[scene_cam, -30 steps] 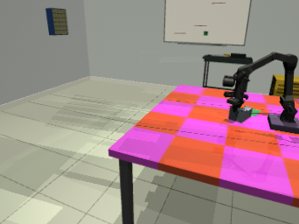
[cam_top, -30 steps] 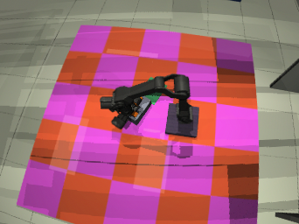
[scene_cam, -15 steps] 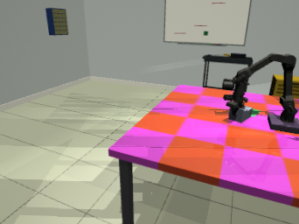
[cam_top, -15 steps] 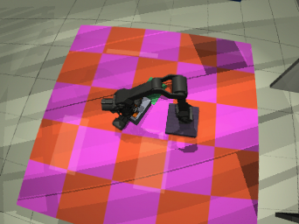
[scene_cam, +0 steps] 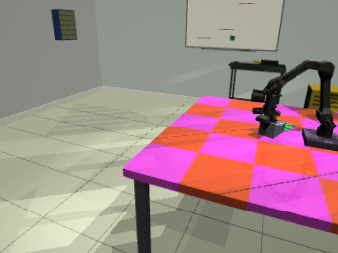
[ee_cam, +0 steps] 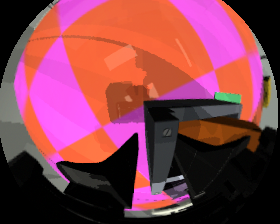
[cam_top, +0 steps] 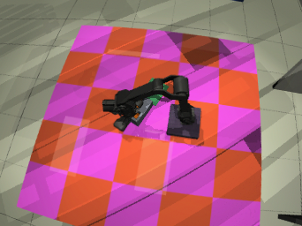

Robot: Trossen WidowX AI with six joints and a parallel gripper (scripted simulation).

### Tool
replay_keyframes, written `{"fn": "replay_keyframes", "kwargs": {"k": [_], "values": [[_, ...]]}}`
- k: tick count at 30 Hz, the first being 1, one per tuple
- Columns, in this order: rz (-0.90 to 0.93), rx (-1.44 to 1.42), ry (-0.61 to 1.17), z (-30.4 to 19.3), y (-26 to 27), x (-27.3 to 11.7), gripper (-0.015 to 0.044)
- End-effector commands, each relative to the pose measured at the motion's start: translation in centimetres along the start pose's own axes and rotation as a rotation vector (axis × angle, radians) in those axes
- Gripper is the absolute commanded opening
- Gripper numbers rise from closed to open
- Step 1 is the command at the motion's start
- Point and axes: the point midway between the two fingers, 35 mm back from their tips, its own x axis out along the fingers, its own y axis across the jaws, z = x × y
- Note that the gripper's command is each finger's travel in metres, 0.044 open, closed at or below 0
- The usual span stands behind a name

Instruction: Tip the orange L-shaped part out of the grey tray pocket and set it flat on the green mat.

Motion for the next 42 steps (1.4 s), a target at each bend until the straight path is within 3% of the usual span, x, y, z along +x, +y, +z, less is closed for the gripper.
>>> {"fn": "replay_keyframes", "kwargs": {"k": [1, 18, 27, 42], "values": [[-0.009, 0.004, 0.006, -0.2, -0.2, 0.2, 0.0180], [-0.008, 0.004, 0.006, -0.1, 1.0, -1.5, 0.0180], [-0.009, 0.004, 0.006, 0.0, 0.0, -10.6, 0.0180], [0.001, 0.009, -0.005, 0.1, 0.2, -10.5, 0.0180]]}}
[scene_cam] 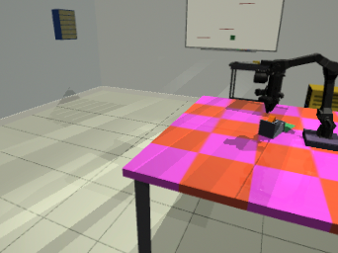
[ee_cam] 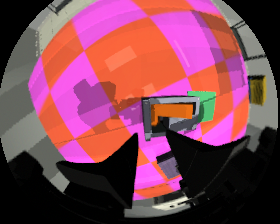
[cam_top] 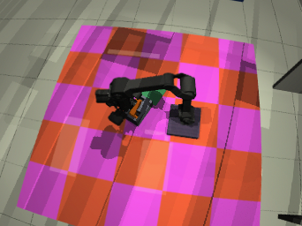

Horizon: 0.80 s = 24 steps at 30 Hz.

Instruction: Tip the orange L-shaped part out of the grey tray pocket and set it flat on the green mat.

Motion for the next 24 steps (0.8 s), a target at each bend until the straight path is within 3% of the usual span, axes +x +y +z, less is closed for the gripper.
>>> {"fn": "replay_keyframes", "kwargs": {"k": [1, 15, 16, 19, 24], "values": [[0.001, 0.000, -0.003, 0.0, 0.0, 0.0, 0.0180], [0.001, 0.000, -0.003, 0.0, 0.0, 0.0, 0.0180], [0.001, -0.013, -0.003, 0.1, 0.0, 0.0, 0.0206], [0.000, -0.132, -0.002, 0.2, -0.7, -0.1, 0.0280], [-0.005, -0.524, 0.001, 0.6, -2.7, -0.2, 0.0280]]}}
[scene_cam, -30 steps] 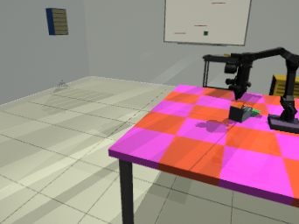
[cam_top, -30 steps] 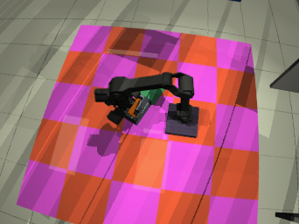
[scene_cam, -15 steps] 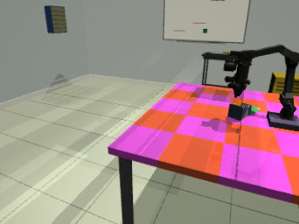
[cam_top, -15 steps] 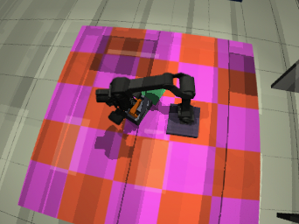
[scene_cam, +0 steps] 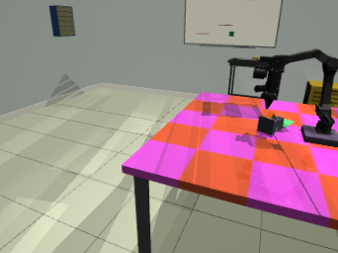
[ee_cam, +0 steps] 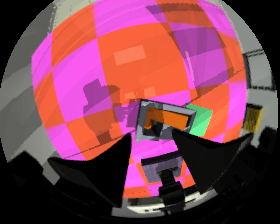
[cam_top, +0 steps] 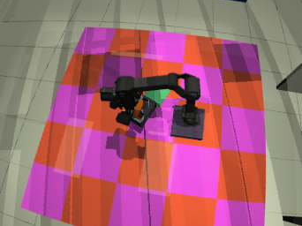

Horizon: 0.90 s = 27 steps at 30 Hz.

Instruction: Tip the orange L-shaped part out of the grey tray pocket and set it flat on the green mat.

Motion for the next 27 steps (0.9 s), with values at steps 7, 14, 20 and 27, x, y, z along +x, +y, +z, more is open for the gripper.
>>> {"fn": "replay_keyframes", "kwargs": {"k": [7, 14, 20, 27], "values": [[-0.005, -0.868, 0.013, -0.6, -4.8, -0.2, 0.0280], [-0.003, -1.260, 0.020, -1.2, -7.0, -0.4, 0.0280], [-0.002, -1.329, 0.021, -1.2, -7.1, -0.4, 0.0280], [-0.002, -1.329, 0.021, -1.2, -7.1, -0.4, 0.0280]]}}
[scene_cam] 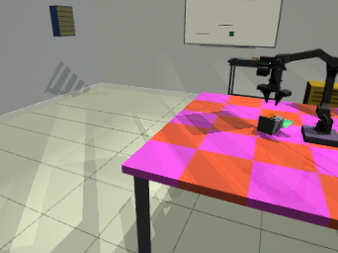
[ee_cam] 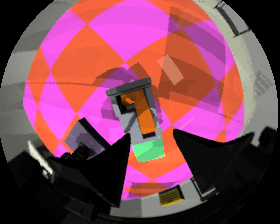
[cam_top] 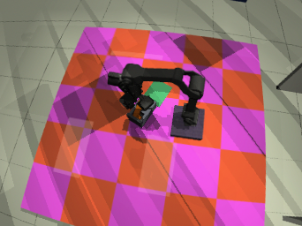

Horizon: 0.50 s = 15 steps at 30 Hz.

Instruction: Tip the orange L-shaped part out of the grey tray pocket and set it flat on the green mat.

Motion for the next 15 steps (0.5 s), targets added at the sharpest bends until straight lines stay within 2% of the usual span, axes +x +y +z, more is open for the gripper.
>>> {"fn": "replay_keyframes", "kwargs": {"k": [1, 8, 15], "values": [[0.006, -0.187, 0.007, -1.3, 0.1, 0.0, 0.0280], [0.006, -0.187, 0.007, -1.3, 0.1, 0.3, 0.0280], [0.006, -0.187, 0.007, -1.3, 0.1, 3.2, 0.0280]]}}
